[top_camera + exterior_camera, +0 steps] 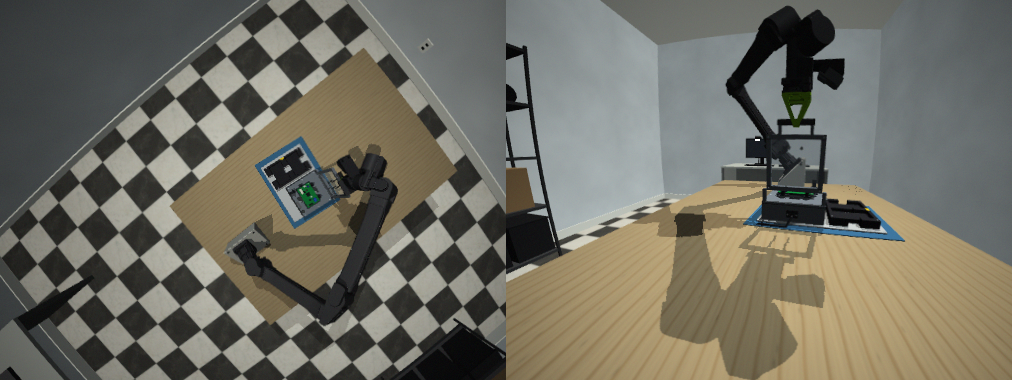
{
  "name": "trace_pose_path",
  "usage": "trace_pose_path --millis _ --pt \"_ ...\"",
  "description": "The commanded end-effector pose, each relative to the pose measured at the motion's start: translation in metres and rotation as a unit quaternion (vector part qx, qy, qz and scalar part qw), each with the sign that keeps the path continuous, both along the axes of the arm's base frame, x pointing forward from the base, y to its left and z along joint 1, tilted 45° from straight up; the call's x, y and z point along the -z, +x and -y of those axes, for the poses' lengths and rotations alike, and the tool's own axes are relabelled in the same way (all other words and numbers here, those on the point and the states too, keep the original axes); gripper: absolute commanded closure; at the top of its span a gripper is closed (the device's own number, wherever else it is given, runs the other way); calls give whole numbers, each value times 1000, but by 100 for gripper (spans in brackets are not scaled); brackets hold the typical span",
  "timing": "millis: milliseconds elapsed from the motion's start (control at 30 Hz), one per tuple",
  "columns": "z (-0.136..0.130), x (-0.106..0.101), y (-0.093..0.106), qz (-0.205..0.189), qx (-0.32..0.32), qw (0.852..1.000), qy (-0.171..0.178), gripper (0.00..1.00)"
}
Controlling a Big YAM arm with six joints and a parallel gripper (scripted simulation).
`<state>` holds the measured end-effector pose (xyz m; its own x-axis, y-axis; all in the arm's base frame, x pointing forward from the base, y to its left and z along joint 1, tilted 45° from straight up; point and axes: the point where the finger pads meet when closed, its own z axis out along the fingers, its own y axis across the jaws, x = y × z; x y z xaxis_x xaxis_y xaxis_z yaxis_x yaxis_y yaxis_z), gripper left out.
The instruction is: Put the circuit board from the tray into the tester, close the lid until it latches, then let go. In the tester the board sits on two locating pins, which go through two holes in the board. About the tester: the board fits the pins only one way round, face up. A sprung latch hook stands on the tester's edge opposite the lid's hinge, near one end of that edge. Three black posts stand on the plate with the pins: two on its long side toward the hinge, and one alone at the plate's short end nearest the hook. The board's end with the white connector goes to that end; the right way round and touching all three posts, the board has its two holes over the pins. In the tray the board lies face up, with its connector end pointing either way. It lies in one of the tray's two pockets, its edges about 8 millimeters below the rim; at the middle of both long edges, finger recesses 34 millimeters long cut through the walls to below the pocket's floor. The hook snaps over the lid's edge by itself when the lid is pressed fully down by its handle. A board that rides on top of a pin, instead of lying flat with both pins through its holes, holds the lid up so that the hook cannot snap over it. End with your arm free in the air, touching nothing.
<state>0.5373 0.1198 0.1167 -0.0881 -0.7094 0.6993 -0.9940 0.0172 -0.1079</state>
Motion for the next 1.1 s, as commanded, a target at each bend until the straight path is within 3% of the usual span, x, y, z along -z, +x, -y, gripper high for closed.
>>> trace_pose_path --millis 0,1067 --pt "-17 -14 -23 -1 -2 1000 8 100" --pt "-14 -7 -62 -2 0 1000 8 100"
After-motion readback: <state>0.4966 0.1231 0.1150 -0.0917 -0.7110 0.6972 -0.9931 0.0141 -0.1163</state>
